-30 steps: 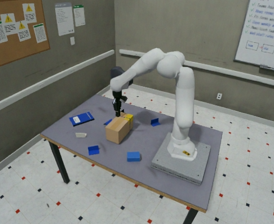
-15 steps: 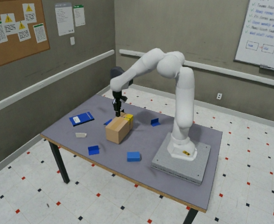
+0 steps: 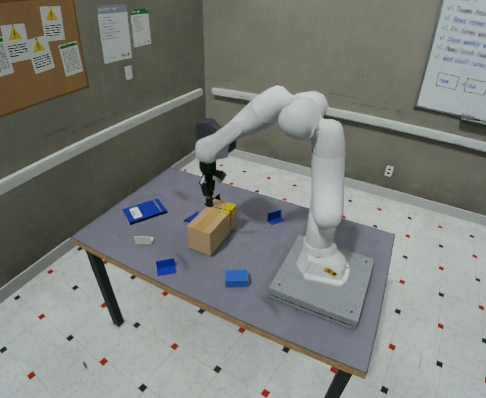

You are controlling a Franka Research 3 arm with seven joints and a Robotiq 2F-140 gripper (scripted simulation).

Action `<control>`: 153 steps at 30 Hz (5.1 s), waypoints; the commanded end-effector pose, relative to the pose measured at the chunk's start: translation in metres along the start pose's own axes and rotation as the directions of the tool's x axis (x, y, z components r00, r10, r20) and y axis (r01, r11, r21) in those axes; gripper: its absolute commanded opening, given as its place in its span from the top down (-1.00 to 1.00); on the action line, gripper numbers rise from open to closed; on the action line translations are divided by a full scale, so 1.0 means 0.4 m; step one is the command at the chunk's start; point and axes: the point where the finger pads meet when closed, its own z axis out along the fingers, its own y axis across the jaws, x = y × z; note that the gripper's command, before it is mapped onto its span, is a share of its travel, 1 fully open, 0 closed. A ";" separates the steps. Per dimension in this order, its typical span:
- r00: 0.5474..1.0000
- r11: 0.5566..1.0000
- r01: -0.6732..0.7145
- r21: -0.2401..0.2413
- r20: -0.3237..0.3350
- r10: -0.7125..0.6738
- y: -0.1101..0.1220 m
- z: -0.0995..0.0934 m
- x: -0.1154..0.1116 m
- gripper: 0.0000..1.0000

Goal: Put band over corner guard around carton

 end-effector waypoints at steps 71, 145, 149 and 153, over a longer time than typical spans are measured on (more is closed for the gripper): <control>1.000 1.000 0.004 -0.001 0.001 -0.004 -0.040 -0.003 0.002 0.80; 1.000 1.000 0.004 -0.001 0.001 -0.004 -0.040 -0.111 0.002 0.63; 1.000 1.000 0.004 -0.001 0.001 -0.004 -0.040 -0.136 0.002 0.63; 1.000 1.000 0.004 -0.001 0.001 -0.004 -0.040 -0.152 0.002 0.63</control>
